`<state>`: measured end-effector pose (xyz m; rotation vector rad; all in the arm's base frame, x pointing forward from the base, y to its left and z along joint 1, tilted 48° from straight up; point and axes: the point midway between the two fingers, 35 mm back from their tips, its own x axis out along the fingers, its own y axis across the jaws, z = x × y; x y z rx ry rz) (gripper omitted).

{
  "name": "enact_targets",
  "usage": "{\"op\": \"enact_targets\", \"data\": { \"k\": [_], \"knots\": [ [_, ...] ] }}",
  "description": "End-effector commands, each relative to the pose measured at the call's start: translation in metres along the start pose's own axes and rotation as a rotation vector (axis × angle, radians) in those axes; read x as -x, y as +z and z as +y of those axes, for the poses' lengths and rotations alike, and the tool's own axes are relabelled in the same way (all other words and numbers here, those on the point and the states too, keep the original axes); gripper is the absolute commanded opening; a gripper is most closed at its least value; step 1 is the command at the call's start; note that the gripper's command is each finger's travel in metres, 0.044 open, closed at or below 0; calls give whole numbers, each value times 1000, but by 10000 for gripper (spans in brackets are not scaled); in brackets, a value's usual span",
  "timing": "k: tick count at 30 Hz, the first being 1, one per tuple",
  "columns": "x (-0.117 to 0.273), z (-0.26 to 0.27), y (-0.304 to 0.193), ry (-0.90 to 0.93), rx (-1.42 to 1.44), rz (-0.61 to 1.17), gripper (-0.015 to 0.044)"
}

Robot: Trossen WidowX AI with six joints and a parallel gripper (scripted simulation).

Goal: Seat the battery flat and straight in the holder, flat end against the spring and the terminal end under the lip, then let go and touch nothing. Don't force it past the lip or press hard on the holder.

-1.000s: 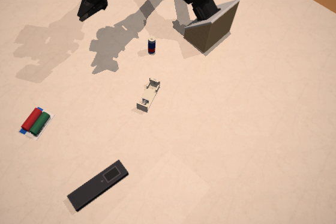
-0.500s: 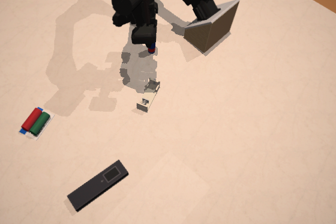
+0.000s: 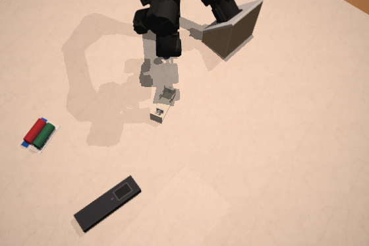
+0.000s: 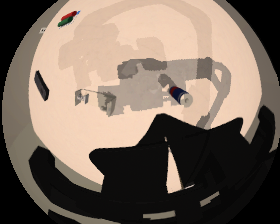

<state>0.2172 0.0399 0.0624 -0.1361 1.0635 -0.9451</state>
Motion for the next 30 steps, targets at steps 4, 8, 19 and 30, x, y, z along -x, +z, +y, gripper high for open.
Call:
{"op": "enact_targets", "data": {
  "k": [4,8,19,30],
  "knots": [
    [-53,-6,0,-21,4,-2,0],
    [-64,-8,-1,-25,3,-4,0],
    [-63,-24,1,-25,4,-4,0],
    [-62,-42,2,-25,5,-3,0]
  ]
}}
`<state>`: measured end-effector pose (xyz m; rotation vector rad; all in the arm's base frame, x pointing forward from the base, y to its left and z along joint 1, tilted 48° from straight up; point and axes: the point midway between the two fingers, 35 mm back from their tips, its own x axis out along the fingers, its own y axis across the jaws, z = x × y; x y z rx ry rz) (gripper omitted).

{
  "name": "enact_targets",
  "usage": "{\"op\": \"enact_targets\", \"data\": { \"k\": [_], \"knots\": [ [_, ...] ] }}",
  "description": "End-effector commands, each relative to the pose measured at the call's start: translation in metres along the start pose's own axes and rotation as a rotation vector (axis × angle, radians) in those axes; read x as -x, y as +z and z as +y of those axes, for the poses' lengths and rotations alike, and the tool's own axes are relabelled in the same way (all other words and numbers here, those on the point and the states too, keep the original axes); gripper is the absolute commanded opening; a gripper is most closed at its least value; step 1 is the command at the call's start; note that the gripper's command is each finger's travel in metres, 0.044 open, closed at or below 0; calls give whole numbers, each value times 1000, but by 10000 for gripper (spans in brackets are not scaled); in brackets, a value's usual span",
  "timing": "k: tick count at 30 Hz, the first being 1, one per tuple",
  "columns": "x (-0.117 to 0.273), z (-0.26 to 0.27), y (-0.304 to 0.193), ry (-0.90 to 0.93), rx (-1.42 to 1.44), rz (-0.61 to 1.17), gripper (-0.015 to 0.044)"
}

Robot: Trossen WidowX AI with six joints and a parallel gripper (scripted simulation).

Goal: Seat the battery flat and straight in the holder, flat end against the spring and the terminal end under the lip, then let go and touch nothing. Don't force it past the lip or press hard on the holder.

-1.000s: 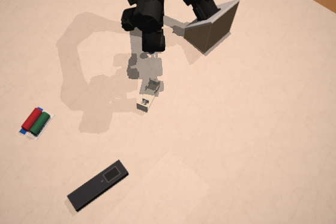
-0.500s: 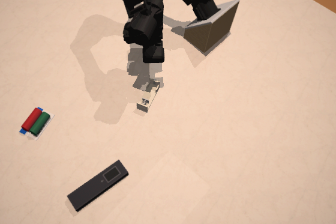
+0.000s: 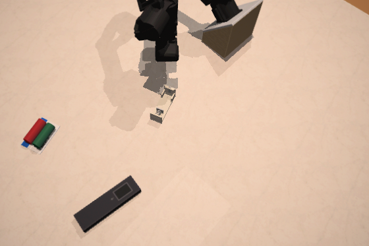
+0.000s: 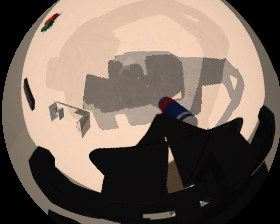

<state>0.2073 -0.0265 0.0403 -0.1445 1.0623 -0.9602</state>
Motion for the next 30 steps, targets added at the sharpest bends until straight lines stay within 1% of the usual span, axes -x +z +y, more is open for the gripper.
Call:
{"op": "enact_targets", "data": {
  "k": [1,23,26,30],
  "knots": [
    [-1,-8,0,-9,6,-2,0],
    [-2,-40,-3,-11,7,-3,0],
    [7,-35,-2,0,2,2,0],
    [31,-33,-2,4,6,7,0]
  ]
}}
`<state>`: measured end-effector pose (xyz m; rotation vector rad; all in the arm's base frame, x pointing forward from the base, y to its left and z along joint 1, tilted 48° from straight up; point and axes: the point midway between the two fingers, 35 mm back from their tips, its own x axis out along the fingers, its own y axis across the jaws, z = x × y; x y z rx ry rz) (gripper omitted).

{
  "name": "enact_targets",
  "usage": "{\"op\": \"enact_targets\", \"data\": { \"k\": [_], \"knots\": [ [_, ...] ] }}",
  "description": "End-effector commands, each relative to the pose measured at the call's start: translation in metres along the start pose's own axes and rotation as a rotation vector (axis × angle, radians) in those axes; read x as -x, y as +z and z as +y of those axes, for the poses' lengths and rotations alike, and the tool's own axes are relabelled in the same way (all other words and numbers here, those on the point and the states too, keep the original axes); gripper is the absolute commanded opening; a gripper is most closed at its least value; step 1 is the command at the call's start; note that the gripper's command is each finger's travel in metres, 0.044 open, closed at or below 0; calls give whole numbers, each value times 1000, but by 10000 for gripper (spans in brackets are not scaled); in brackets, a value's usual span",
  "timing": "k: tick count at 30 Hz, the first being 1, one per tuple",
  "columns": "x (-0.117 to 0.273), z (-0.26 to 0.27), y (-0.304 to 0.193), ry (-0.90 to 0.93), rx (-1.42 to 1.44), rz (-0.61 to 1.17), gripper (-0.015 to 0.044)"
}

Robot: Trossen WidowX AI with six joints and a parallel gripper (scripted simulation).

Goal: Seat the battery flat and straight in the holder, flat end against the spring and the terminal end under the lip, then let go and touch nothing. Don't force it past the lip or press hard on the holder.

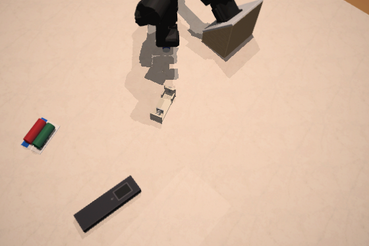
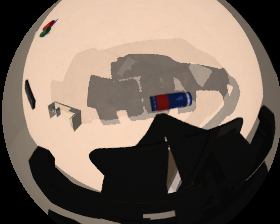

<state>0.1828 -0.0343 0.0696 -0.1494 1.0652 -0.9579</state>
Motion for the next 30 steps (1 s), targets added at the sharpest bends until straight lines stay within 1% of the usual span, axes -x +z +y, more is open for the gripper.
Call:
{"op": "enact_targets", "data": {
  "k": [1,8,19,22,28,30],
  "knots": [
    [20,2,-1,5,1,7,0],
    [60,-4,-2,-9,3,0,0],
    [60,-3,-1,-4,5,-8,0],
    [55,-4,-1,-4,118,-5,79],
    [33,-10,0,2,586,0,236],
    [27,-12,0,2,742,1,243]
  ]
}}
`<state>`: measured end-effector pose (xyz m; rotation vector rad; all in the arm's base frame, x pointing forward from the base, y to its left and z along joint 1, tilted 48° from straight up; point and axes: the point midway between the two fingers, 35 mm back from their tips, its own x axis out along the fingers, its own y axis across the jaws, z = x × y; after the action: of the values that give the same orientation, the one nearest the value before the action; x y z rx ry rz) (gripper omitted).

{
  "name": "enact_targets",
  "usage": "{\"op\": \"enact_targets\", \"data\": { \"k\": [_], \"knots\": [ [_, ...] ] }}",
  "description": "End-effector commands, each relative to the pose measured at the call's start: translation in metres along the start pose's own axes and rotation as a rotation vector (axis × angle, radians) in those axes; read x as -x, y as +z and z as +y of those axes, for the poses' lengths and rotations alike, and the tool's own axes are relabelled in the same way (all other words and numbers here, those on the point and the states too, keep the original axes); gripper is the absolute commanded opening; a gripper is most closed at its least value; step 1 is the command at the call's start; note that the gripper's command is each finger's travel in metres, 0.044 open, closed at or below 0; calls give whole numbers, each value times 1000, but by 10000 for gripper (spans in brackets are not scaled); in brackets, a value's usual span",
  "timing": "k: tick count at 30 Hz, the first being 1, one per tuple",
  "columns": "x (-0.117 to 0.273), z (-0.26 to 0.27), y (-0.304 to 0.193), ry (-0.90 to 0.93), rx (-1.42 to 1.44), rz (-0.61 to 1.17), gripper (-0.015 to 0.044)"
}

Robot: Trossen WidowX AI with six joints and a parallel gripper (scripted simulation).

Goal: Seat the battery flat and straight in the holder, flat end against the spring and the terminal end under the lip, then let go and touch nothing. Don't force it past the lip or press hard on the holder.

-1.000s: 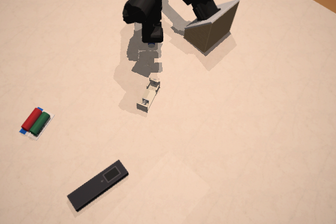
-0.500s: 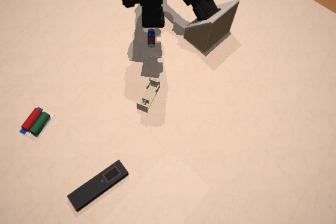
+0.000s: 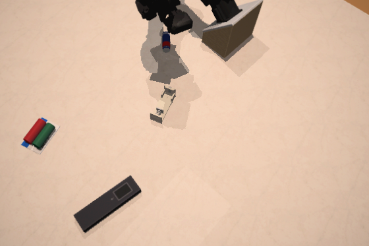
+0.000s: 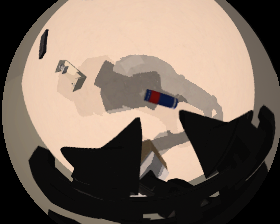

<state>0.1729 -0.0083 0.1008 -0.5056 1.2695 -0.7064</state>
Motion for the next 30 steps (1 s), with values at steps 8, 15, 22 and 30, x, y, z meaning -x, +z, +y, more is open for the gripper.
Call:
{"op": "enact_targets", "data": {
  "k": [8,15,22,30],
  "knots": [
    [-41,-14,-7,-13,921,4,243],
    [-49,-17,-10,-17,1112,9,243],
    [-49,-17,-10,-17,1112,9,243],
    [-56,-16,-9,-13,1112,8,243]
  ]
}}
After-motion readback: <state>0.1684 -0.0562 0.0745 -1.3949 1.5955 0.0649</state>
